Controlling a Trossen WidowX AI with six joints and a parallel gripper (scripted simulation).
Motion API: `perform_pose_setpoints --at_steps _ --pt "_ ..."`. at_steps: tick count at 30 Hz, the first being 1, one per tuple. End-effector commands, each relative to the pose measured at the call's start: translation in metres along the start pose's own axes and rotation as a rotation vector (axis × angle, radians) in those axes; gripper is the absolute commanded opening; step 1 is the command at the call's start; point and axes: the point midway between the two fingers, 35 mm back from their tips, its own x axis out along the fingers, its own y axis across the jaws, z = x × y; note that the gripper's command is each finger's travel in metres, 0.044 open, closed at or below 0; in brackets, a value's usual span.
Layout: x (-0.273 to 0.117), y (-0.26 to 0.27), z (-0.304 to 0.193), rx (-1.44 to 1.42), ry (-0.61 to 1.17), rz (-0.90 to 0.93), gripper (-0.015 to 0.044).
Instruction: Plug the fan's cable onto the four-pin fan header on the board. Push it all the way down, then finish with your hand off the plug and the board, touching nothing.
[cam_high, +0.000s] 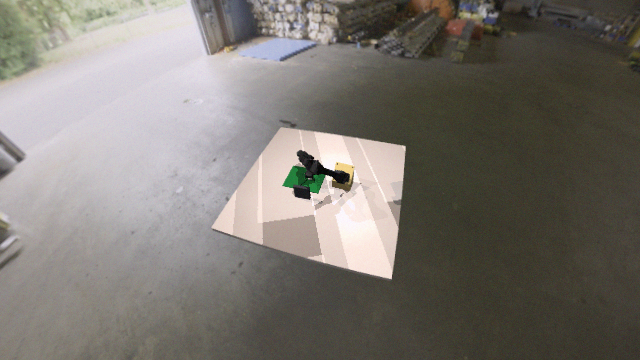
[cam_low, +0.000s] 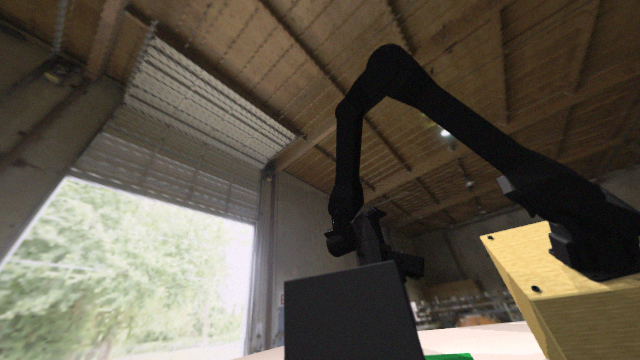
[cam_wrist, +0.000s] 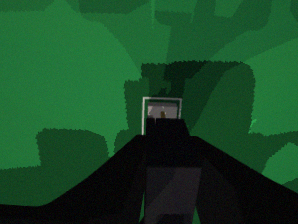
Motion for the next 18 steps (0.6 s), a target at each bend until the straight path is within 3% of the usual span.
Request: perform_pose_setpoints --at_steps 1,18 --pt "0.0013 -0.0003 -0.0001 0.007 0.002 -0.002 0.0" --pt "0.0075 -0.0003 -0.0002 0.008 0.002 -0.003 0.0"
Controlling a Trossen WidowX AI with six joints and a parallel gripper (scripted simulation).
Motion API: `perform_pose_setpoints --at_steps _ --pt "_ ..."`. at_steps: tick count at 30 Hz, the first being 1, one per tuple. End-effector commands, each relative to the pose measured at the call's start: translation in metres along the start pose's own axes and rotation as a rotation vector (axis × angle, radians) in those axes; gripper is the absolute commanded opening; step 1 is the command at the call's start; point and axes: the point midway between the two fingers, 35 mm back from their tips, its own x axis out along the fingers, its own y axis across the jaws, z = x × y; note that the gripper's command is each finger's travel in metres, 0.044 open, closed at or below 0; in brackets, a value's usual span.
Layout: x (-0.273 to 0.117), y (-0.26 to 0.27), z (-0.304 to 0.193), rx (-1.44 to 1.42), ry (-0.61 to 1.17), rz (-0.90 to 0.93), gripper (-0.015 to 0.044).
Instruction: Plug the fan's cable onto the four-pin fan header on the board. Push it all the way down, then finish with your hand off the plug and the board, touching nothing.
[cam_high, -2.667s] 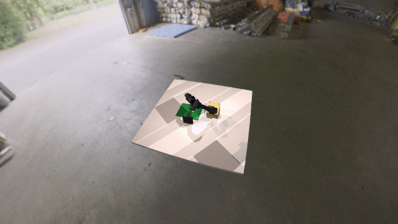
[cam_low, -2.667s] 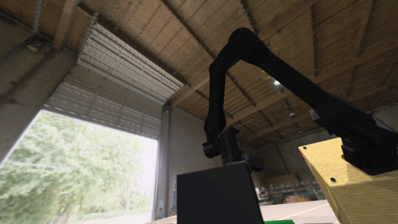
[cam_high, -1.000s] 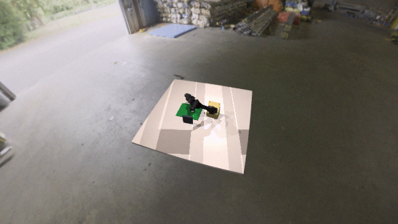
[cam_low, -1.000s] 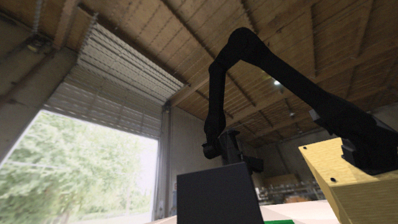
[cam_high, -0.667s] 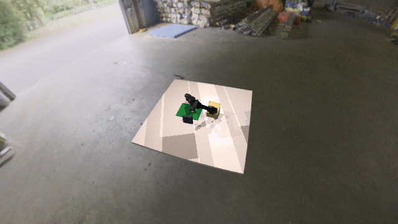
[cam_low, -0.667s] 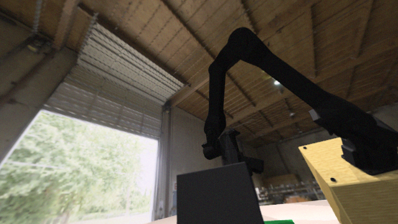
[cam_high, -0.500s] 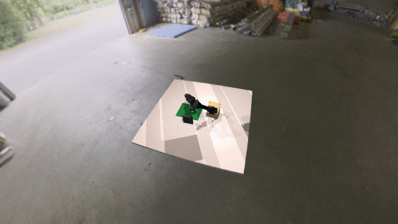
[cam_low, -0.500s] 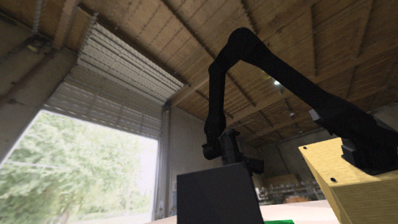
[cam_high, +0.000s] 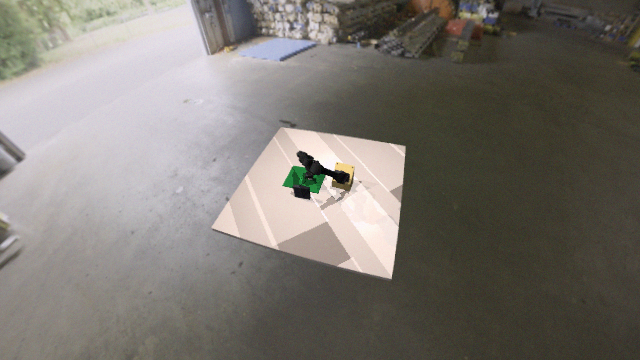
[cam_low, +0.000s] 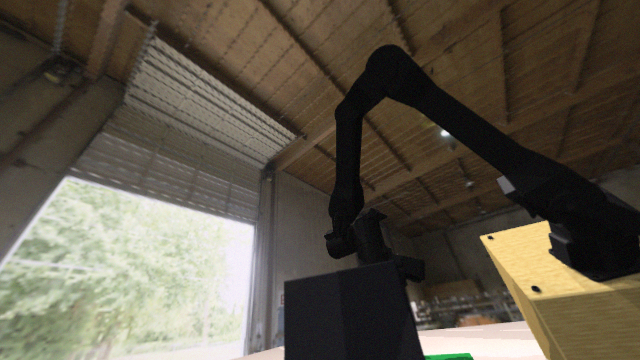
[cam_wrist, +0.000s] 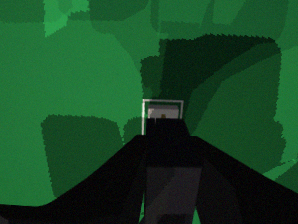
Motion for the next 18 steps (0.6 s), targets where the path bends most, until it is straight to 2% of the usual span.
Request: perform_pose_setpoints --at_steps 1,18 --pt "0.003 0.0 0.0 0.005 0.002 -0.003 0.0" --pt "0.015 0.0 0.0 0.005 0.002 -0.004 0.0"
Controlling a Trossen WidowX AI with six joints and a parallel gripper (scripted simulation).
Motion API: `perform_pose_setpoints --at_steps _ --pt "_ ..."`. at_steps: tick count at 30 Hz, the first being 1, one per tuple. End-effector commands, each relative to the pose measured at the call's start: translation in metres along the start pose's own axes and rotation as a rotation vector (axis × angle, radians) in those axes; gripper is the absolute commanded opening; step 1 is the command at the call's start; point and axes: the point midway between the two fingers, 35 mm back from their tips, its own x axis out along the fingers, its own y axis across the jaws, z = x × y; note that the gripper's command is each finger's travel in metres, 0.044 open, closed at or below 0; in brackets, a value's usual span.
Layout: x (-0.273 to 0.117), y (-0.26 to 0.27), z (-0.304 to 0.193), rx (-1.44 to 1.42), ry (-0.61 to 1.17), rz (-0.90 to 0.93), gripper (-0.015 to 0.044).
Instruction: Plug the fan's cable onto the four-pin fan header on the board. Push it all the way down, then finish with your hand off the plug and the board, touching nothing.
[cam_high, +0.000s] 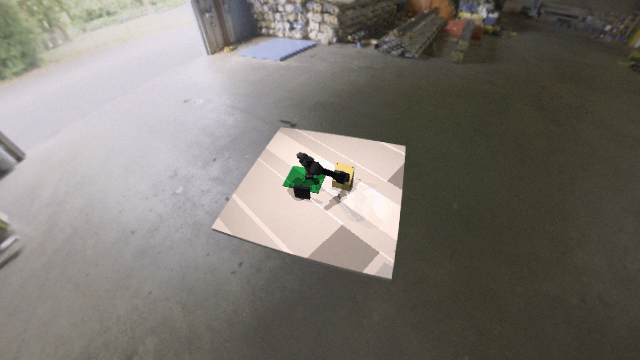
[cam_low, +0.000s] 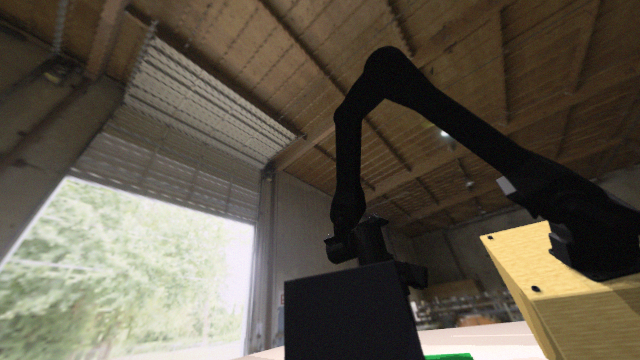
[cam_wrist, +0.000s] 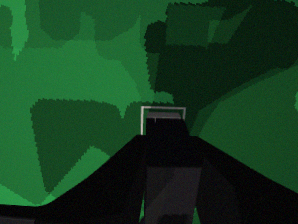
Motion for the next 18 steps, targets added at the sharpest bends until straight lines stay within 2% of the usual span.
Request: perform_pose_setpoints --at_steps 1,10,13,16,18 --pt "0.0 0.0 0.0 0.0 0.0 0.0 0.0026" --pt "0.0 0.0 0.0 0.0 0.0 0.0 0.026" --pt "-0.003 0.0 0.0 0.0 0.0 0.001 0.026" --pt "-0.042 0.001 -0.001 0.004 -0.001 0.003 0.026" --pt "-0.055 0.001 0.0 0.005 -0.001 0.002 0.026"
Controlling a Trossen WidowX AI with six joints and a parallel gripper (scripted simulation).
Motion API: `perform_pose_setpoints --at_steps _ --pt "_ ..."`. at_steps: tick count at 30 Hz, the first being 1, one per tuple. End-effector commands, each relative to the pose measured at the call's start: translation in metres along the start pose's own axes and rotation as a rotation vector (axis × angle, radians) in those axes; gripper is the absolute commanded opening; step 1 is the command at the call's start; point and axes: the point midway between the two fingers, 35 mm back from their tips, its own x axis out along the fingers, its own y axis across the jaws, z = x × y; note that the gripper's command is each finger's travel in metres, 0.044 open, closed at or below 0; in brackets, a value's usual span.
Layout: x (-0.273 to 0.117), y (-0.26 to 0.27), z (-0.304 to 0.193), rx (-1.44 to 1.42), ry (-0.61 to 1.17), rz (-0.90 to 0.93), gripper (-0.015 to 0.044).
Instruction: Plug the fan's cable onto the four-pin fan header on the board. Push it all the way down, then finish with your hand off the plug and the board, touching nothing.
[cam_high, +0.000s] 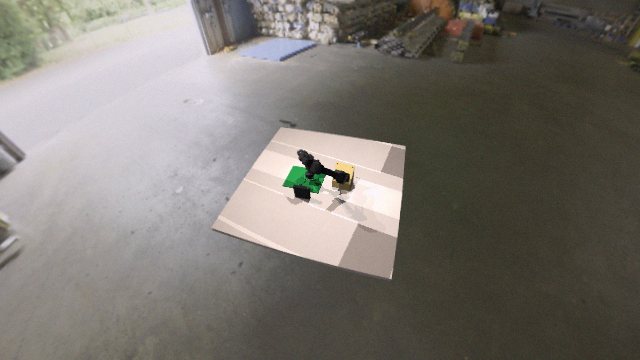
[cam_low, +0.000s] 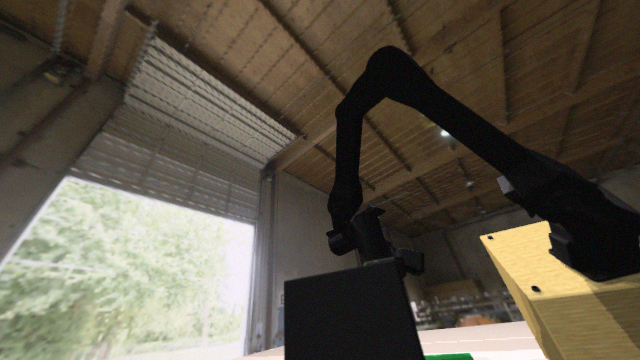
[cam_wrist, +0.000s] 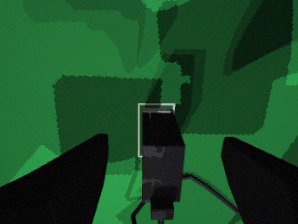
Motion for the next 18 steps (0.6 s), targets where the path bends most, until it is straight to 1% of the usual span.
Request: perform_pose_setpoints --at_steps 1,7,9,14,15,18 --pt "-0.033 0.001 -0.003 -0.011 0.018 0.016 0.026" --pt "-0.033 0.003 -0.001 -0.011 0.018 0.017 0.026" --pt "-0.034 0.019 0.018 -0.009 0.017 0.025 0.026" --pt "-0.033 0.059 0.092 -0.008 0.014 0.024 0.026" --pt "-0.032 0.061 0.1 -0.009 0.014 0.022 0.026" --pt "-0.032 0.062 0.102 -0.009 0.014 0.021 0.026"
